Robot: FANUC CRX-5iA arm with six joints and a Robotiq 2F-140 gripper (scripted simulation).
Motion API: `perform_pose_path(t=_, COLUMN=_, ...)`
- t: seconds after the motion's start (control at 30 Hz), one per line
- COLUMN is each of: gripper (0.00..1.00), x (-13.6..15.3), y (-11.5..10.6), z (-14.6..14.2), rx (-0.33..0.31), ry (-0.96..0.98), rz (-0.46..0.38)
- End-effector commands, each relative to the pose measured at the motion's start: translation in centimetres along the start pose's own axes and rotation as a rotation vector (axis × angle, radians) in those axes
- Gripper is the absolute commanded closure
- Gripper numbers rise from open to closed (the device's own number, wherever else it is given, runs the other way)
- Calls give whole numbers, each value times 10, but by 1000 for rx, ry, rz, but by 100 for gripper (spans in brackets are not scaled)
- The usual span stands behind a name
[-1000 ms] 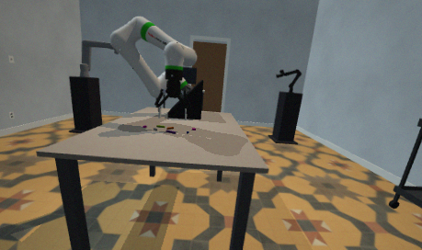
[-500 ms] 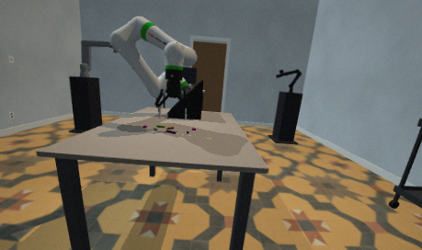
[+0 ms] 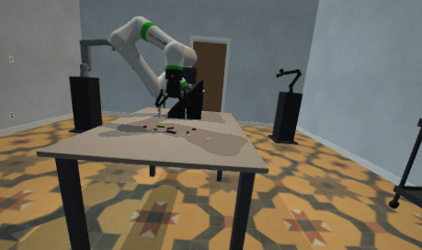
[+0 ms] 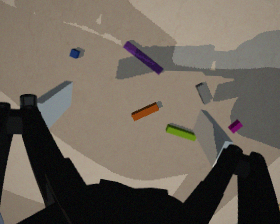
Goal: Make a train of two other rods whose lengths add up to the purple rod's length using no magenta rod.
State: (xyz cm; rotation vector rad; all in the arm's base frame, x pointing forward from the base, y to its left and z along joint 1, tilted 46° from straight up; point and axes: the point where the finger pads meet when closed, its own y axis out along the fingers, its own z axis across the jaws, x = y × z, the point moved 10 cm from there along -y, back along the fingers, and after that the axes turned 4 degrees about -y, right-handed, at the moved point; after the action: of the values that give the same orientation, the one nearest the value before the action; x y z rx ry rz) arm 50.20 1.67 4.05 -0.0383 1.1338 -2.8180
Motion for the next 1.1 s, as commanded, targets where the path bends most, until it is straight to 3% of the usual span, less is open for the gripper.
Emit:
perform_pose_path(t=0.0, gripper=0, x=0, y=0, z=-1, rx=0, ry=-22, rz=0)
perform_pose_path(t=0.1, gripper=0, x=-1, y=0, z=-10, rx=0, ry=-185, rz=0)
perform_pose_path(t=0.43, gripper=0, x=-2, y=0, z=-21, rx=0, ry=-408, rz=1)
perform_pose_path(t=0.8, gripper=0, x=-2, y=0, z=-40, rx=0, ry=-775, rz=1)
perform_pose_path(t=1.07, gripper=0, x=-2, y=0, z=-40, rx=0, ry=-785, rz=1)
